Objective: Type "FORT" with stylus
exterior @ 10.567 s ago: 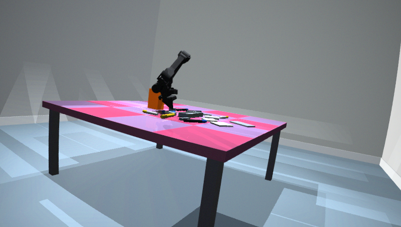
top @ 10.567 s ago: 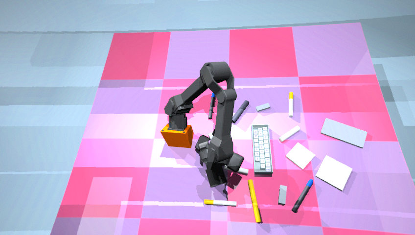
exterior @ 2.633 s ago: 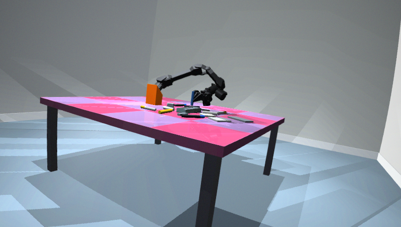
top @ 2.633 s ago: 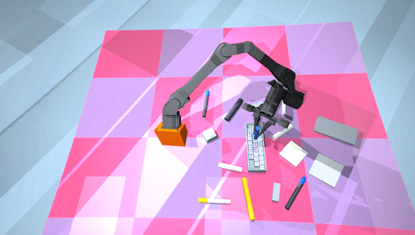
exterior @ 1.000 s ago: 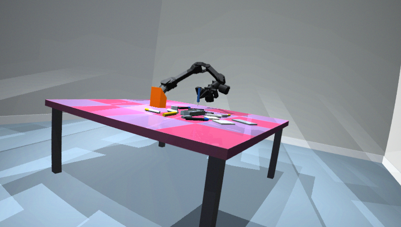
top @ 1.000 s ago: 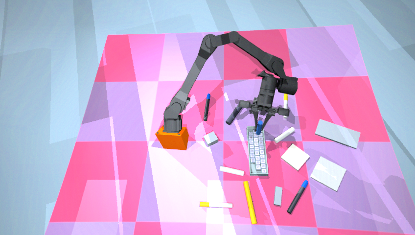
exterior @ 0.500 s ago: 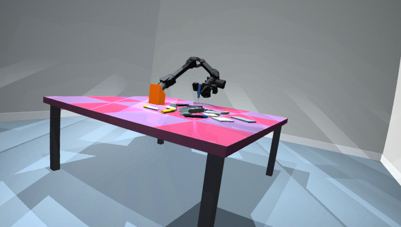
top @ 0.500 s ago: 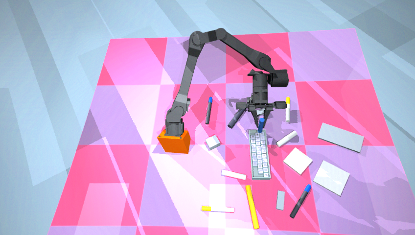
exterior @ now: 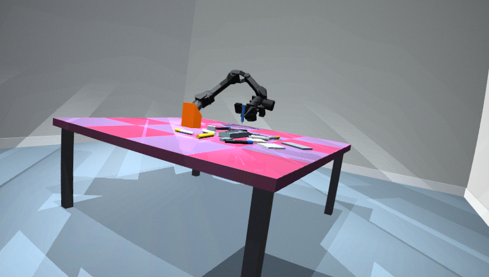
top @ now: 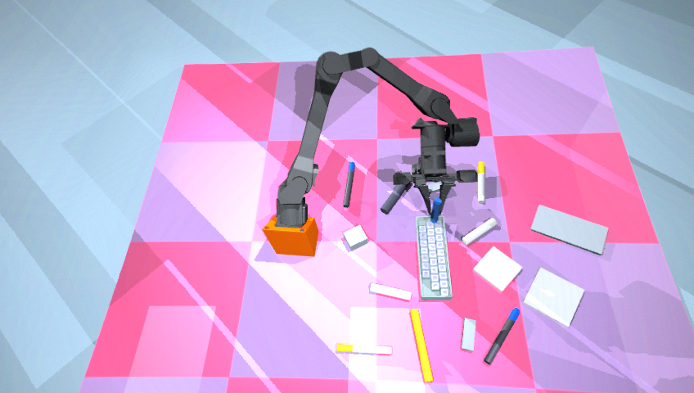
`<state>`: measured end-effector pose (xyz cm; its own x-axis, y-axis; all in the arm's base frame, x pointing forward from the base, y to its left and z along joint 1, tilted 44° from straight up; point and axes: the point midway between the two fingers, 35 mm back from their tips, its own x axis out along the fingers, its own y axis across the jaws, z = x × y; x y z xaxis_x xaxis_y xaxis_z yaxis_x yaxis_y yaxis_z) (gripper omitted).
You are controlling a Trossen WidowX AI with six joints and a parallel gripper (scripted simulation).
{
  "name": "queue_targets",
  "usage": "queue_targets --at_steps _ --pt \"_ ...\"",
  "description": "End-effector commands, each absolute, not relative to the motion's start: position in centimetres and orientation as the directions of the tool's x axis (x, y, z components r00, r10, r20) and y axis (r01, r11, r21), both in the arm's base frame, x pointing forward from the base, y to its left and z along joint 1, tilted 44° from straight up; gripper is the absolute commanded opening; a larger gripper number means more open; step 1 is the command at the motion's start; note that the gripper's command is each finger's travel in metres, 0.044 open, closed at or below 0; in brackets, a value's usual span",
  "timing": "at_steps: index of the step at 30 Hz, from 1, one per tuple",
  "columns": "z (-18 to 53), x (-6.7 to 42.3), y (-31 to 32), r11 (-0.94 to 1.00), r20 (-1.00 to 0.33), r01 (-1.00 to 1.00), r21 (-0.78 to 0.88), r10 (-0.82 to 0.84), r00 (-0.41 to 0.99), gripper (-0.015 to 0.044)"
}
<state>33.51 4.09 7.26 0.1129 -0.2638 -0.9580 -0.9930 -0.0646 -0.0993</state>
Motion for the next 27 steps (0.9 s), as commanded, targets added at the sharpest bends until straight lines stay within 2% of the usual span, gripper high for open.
queue_targets --at_steps 1,12,15,27 --pt "6.3 33.4 4.8 -0.065 -0.958 -0.994 -0.089 -0.268 0.104 0.0000" --pt "5.6 33.4 5.5 -0.065 -0.958 -0.994 -0.089 -0.268 0.104 0.0000" --pt "5.3 33.4 5.5 -0.065 -0.958 -0.994 -0.089 -0.268 0.103 0.0079" --pt "5.1 33.4 5.7 -0.065 -0.958 -0.994 -0.089 -0.268 0.103 0.0081"
